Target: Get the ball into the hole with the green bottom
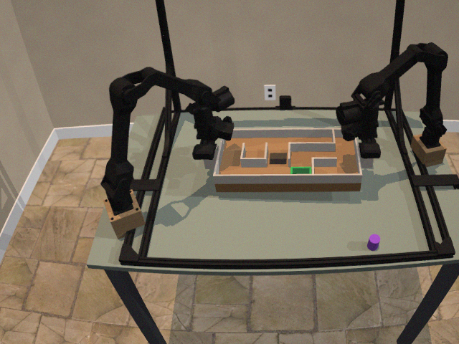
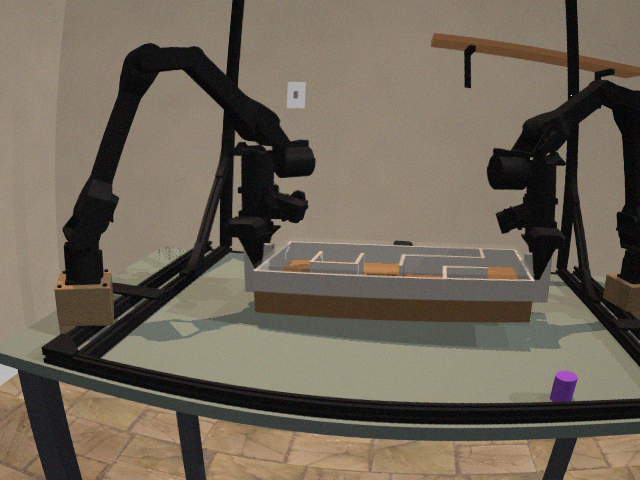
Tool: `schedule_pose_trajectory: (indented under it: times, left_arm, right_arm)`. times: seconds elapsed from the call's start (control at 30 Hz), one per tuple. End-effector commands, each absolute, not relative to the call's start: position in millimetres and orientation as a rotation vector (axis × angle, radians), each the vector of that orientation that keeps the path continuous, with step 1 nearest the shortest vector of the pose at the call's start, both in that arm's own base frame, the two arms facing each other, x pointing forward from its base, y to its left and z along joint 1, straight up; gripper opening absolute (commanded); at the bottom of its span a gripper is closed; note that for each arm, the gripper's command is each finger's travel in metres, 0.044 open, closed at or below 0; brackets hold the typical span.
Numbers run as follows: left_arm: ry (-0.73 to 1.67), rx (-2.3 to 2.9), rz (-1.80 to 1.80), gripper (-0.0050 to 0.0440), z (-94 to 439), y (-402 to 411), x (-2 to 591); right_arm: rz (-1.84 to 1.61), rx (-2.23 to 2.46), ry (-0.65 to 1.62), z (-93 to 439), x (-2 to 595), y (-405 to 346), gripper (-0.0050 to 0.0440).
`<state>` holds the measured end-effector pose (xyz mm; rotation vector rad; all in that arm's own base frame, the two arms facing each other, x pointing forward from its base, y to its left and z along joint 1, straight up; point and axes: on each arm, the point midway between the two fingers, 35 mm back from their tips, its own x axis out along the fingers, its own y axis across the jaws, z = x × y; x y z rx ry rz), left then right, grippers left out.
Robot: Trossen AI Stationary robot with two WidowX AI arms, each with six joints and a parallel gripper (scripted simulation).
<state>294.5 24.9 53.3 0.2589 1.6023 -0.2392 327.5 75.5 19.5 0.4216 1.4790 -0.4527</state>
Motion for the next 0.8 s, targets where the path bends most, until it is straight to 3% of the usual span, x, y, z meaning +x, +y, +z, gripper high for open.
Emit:
schedule_pose_trajectory:
  times: [0.0, 0.3, 0.7, 0.77]
  left_arm:
    - [1.606, 0.263, -0.234, 0.0020, 55, 25, 296]
    - [1.589, 0.261, -0.233, 0.0020, 51, 26, 297]
    - [1.557, 0.246, -0.246, 0.0020, 5, 26, 294]
    - [1.557, 0.246, -0.246, 0.0068, 5, 26, 294]
  right_arm:
    - [-0.455, 0.417, 1.479, 19, 325, 76, 0.0020]
    - [-0.457, 0.419, 1.493, 19, 324, 75, 0.0020]
    - [-0.439, 0.439, 1.526, -5, 326, 75, 0.0020]
    - [-0.439, 0.439, 1.526, -5, 326, 75, 0.0068]
